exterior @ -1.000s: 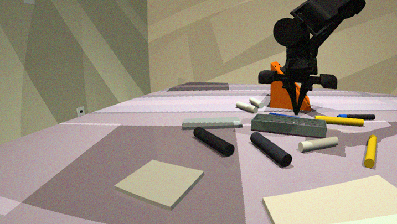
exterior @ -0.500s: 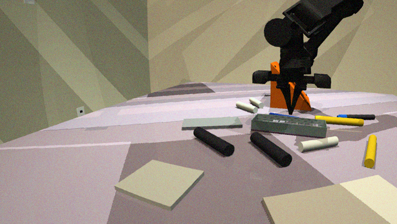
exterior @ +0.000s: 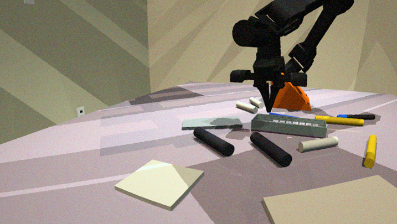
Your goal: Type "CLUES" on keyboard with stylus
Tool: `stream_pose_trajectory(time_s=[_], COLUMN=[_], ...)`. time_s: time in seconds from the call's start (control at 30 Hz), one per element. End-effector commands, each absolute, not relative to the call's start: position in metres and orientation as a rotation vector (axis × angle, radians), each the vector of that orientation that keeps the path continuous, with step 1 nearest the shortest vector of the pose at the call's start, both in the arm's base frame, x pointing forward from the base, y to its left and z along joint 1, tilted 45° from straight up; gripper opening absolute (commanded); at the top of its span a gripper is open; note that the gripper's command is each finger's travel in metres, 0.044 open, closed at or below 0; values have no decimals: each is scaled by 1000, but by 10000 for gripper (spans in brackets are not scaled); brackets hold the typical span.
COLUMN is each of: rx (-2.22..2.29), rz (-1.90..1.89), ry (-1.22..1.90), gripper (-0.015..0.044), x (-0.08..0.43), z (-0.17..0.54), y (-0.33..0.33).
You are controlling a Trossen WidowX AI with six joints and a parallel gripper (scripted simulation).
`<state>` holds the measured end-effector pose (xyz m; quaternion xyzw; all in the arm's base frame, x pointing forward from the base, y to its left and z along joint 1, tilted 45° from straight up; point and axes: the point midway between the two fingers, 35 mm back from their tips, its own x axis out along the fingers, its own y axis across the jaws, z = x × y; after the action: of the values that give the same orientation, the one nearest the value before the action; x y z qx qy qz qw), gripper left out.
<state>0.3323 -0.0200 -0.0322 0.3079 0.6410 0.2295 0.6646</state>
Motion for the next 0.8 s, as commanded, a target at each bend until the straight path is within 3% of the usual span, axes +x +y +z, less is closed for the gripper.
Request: stream_pose_trajectory(time_s=[0.0, 0.3, 0.77], rx=[691, 693, 693], rz=[516, 517, 515], ry=[1450, 1452, 1452], gripper=[0, 0, 0], x=[332, 306, 310], z=[-35, -18, 1], y=[-23, -2, 17])
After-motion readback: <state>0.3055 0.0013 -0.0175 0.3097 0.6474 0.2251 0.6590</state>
